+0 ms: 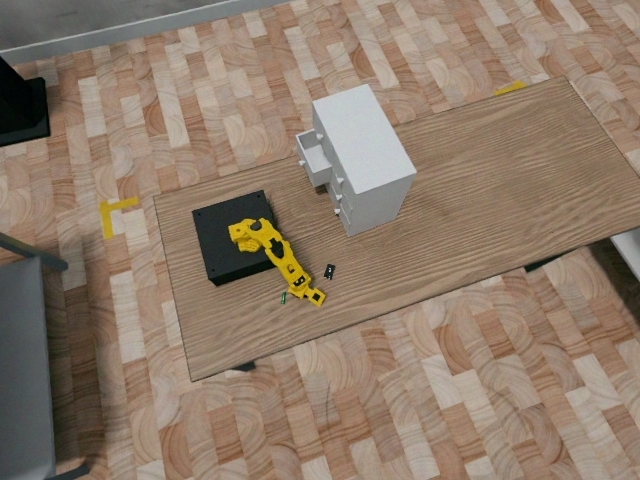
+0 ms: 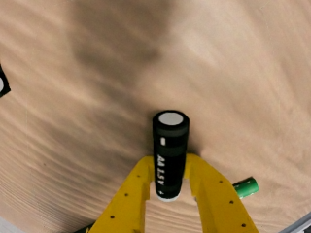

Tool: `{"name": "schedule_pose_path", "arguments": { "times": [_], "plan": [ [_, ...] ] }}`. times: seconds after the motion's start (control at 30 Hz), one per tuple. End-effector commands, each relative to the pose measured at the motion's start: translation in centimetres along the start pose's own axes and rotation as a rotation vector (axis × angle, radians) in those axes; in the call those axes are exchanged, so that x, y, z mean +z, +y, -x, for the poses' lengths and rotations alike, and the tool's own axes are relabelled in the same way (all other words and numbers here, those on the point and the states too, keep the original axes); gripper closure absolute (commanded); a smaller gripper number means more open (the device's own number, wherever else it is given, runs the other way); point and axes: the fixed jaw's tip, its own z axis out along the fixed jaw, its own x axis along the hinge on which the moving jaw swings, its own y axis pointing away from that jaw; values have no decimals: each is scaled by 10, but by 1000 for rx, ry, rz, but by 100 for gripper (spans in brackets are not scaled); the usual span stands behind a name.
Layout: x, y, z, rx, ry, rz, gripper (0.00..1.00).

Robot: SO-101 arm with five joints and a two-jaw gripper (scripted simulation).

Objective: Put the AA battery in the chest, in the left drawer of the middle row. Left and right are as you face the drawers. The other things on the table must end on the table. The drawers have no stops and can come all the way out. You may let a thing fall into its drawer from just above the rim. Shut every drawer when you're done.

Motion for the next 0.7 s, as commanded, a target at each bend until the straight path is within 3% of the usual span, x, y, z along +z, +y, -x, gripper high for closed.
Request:
{"name": "schedule_pose_path", "arguments": {
  "times": [0.0,0.67],
  "plan": [
    [2,-1,1,-2,-4,0,99],
    [2,-1,1,-2,-4,0,100]
  ]
}}
